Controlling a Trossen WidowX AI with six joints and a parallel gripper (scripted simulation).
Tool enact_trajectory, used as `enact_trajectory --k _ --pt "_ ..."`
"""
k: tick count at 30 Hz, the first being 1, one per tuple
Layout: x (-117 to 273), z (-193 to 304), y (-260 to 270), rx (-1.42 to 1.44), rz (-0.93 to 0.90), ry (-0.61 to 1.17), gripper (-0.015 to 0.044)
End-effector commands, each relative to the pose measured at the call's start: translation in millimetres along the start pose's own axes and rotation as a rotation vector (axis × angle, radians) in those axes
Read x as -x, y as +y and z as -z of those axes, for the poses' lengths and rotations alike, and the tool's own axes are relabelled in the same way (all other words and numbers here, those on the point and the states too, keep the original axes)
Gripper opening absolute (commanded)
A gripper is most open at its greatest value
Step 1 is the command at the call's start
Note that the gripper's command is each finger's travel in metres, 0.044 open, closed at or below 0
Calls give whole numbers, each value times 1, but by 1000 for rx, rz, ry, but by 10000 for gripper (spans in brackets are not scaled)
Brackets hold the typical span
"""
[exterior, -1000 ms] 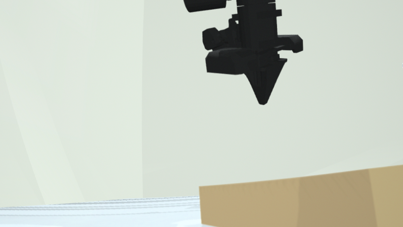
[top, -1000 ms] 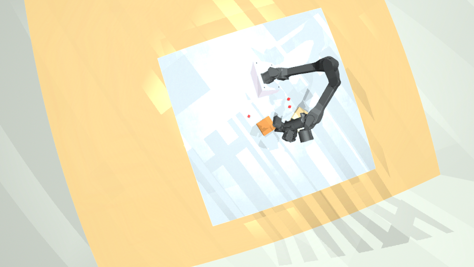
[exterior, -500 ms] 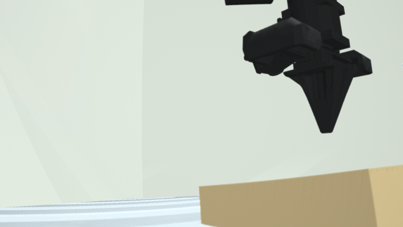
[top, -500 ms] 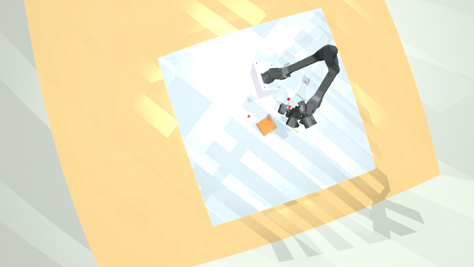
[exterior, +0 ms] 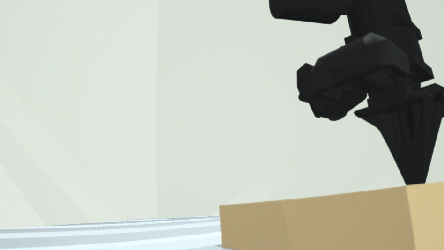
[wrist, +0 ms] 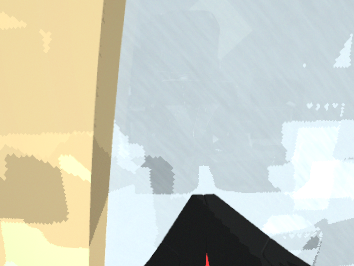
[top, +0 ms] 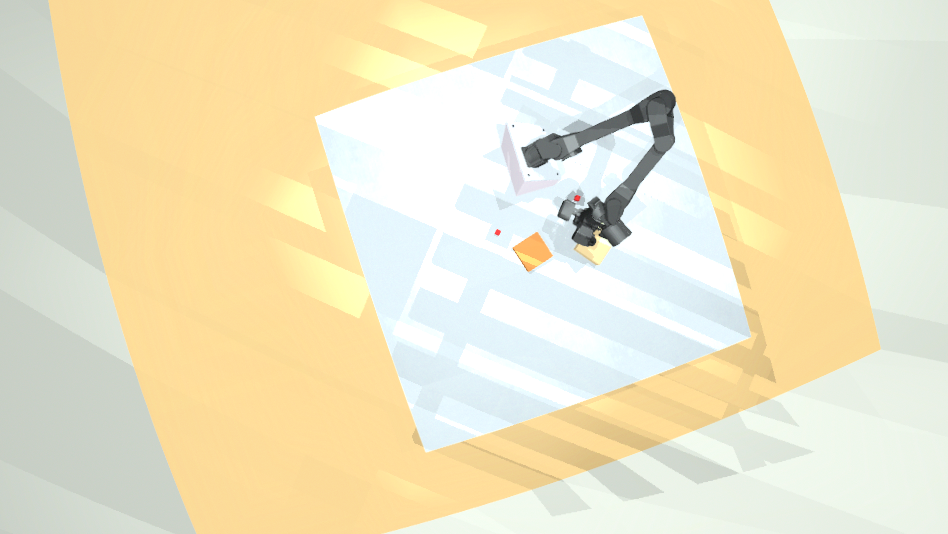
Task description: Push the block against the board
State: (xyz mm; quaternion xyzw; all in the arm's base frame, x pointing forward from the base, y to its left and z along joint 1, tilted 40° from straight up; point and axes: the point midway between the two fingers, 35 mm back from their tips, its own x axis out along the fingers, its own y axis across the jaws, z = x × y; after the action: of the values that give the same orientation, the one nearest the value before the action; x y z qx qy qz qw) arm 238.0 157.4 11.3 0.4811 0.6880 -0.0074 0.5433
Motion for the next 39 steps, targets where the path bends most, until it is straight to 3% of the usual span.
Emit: enact_trajectory --k 1,39 --pt "-23 4 -8 -14 15 10 0" --pt "-24 44 -3 -13 24 6 0"
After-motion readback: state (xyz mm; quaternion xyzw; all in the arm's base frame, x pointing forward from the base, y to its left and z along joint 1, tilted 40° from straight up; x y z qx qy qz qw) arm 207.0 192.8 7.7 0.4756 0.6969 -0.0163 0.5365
